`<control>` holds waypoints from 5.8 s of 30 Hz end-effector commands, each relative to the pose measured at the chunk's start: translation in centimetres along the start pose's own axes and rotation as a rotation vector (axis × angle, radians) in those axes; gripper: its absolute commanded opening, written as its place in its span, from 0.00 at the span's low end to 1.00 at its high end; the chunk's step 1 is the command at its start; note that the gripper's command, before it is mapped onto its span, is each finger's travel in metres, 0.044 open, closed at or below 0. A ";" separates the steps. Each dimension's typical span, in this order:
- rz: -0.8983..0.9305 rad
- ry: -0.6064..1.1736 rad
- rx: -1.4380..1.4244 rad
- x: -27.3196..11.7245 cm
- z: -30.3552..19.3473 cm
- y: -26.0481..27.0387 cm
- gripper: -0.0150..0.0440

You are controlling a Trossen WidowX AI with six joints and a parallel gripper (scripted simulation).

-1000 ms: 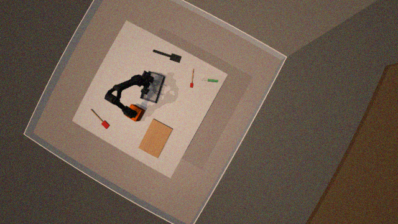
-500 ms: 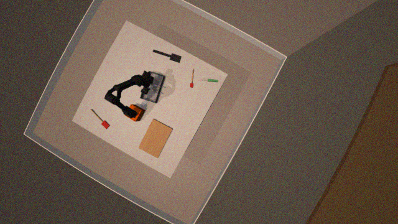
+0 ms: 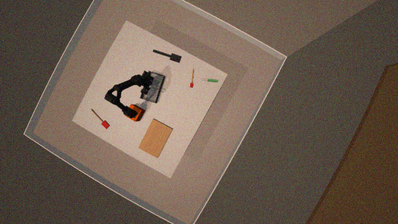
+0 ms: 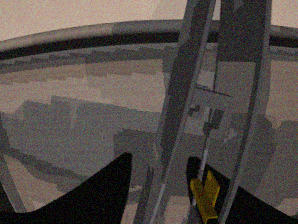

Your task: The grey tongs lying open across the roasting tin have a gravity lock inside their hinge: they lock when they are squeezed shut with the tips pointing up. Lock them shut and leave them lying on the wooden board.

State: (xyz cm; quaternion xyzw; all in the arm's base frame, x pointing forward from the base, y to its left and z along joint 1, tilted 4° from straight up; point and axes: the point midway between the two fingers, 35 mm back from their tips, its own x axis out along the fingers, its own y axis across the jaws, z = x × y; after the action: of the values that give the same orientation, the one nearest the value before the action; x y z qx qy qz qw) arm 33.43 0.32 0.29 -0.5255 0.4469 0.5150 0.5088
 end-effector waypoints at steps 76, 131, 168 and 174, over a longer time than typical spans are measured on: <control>0.004 0.031 0.505 -13.0 -16.3 5.7 0.00; 0.004 0.061 1.331 -14.2 -30.5 30.4 0.00; 0.007 0.071 1.883 -14.7 -26.1 49.5 0.00; 0.045 0.077 1.887 -14.4 -26.1 49.4 0.00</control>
State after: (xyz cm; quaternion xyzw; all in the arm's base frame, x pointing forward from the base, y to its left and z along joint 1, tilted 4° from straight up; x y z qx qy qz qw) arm -14.56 -30.58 9.90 0.0896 0.6984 -0.0736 0.7062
